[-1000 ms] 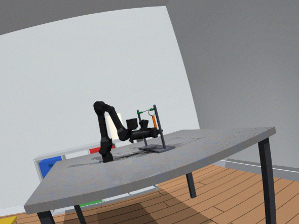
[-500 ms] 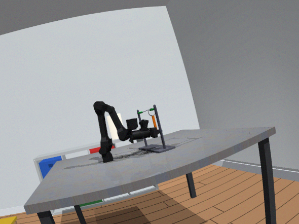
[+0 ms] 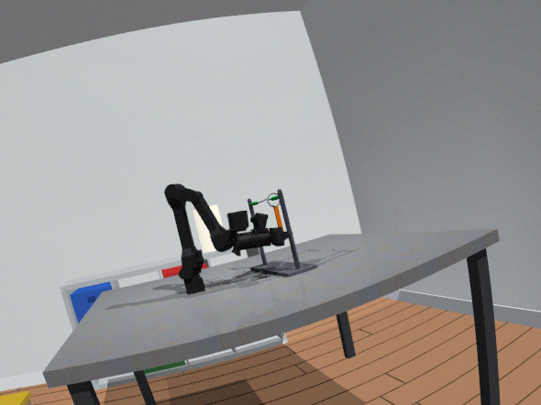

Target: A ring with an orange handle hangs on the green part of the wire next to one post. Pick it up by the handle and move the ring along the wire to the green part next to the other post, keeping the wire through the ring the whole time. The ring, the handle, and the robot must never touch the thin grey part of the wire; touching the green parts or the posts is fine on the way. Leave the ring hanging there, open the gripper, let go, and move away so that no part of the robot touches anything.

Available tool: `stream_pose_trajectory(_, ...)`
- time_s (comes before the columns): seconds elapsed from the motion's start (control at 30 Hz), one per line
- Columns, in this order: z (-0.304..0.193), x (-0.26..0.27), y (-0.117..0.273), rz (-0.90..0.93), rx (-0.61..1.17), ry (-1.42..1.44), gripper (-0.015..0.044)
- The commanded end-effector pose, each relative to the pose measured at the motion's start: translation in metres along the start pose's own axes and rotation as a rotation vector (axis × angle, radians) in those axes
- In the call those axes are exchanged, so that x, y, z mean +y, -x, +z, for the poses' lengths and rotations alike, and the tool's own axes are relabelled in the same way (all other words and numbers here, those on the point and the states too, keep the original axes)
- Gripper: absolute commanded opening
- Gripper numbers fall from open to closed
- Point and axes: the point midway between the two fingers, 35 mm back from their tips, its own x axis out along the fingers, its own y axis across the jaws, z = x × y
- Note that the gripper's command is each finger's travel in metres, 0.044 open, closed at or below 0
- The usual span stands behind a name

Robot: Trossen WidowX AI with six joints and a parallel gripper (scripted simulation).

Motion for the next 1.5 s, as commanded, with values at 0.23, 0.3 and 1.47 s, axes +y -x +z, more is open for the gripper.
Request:
stream_pose_trajectory(0.23,0.004,0.000,-0.001,0.006,-0.008,0.009,-0.0150)
stream_pose_trajectory(0.3,0.004,0.000,-0.001,0.006,-0.008,0.009,-0.0150)
stream_pose_trajectory(1.47,0.004,0.021,-0.001,0.010,-0.010,0.005,-0.0150)
